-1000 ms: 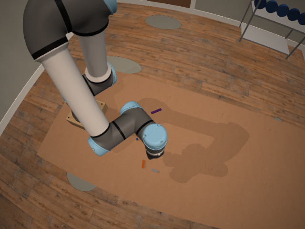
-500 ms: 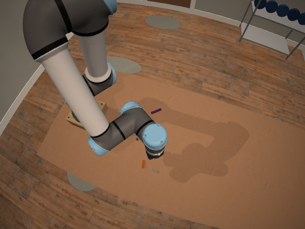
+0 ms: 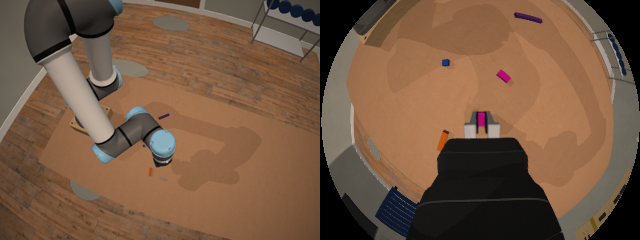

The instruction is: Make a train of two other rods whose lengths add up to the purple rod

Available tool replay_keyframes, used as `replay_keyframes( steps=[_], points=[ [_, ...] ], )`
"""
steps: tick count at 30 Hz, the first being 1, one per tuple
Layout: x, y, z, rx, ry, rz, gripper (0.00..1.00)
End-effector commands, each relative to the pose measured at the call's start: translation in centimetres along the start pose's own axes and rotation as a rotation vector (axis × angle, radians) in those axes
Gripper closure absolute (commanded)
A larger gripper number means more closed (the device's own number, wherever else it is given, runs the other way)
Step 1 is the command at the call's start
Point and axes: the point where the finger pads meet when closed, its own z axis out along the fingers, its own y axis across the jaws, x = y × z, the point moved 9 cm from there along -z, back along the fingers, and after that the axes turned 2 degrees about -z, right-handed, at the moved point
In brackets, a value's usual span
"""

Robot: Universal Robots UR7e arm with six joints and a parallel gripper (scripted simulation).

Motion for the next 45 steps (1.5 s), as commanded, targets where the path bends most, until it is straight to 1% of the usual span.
replay_keyframes(
  steps=[1, 18, 35, 45],
  points=[
    [0.0, 0.0, 0.0, 0.0, -0.001, 0.0, 0.76],
    [0.0, 0.0, 0.0, 0.0, -0.001, 0.0, 0.76],
    [0.0, 0.0, 1.1, 0.0, -0.001, 0.0, 0.76],
    [0.0, 0.0, 1.2, 0.0, -0.001, 0.0, 0.76]
  ],
)
